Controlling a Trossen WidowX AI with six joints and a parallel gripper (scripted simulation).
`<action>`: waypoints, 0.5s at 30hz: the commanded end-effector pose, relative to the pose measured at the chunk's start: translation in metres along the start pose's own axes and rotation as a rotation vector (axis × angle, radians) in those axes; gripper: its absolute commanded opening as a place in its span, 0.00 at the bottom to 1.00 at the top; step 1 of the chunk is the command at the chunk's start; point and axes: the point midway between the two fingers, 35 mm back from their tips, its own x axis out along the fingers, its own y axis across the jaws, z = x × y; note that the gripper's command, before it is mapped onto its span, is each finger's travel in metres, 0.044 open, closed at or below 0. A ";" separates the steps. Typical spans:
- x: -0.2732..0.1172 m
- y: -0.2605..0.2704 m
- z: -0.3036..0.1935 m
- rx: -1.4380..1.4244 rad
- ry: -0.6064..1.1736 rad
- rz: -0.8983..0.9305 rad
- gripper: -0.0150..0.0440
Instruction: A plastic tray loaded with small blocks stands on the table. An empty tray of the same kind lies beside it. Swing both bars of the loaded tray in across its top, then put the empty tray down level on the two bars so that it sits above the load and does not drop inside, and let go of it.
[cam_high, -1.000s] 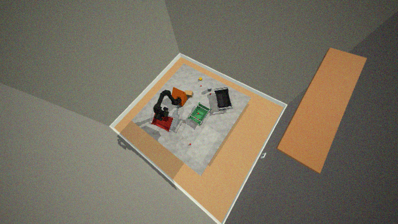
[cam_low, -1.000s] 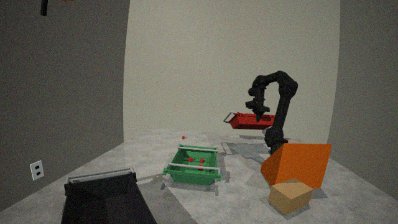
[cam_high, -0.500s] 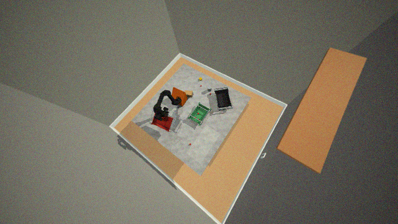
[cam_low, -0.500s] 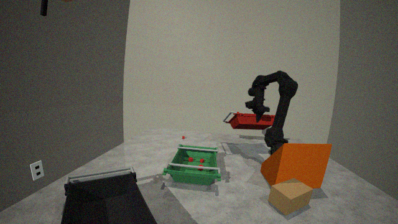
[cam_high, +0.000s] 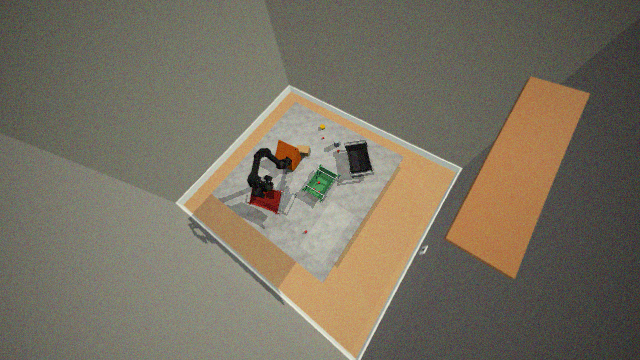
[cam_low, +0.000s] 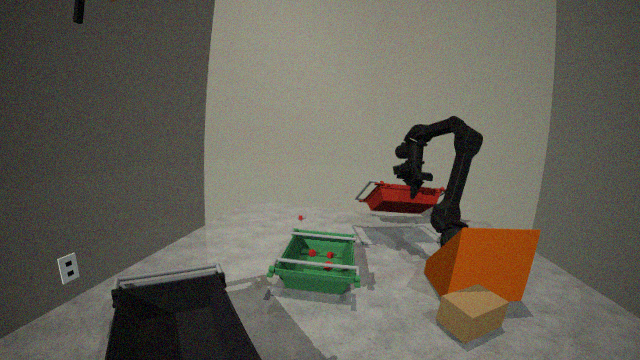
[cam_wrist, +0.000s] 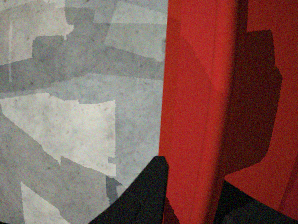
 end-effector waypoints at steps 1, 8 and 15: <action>-0.003 -0.006 0.005 -0.011 -0.011 -0.014 0.25; 0.007 -0.010 0.020 -0.053 -0.029 0.027 0.25; 0.016 -0.013 0.036 -0.099 -0.042 0.065 0.25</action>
